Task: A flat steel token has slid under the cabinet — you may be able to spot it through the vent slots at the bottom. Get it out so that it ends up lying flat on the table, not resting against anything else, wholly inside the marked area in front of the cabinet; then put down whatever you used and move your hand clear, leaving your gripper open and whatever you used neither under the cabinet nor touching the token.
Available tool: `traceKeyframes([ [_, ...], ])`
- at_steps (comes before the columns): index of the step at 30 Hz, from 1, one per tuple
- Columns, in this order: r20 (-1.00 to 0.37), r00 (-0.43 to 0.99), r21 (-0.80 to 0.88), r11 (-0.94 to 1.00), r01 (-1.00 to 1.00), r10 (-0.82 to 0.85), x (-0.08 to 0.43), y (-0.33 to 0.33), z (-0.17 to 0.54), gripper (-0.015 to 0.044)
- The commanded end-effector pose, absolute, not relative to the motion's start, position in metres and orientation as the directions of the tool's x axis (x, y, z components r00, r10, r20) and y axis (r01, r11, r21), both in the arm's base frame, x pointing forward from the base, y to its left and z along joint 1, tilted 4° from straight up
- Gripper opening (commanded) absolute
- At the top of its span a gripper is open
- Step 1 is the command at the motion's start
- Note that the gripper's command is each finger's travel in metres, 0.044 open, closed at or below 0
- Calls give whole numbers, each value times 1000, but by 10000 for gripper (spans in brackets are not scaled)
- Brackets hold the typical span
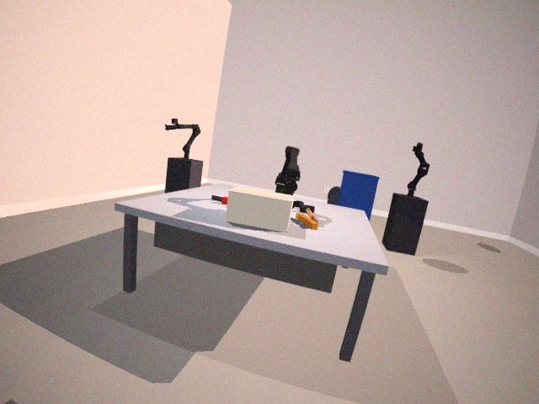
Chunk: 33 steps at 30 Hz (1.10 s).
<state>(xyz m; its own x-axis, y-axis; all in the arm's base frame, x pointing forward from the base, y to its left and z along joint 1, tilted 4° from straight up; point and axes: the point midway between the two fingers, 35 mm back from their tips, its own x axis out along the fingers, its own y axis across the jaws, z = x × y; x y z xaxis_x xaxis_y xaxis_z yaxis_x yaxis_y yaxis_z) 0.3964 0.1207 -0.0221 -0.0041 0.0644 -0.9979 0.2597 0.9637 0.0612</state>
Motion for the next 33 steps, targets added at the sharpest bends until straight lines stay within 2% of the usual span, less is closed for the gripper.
traceKeyframes([
  [1, -998, -2, 61, 964, 259, 64, 397, 116, -23, 0],
  [33, -998, -3, 58, 964, 259, 61, 389, 87, -27, 0],
])
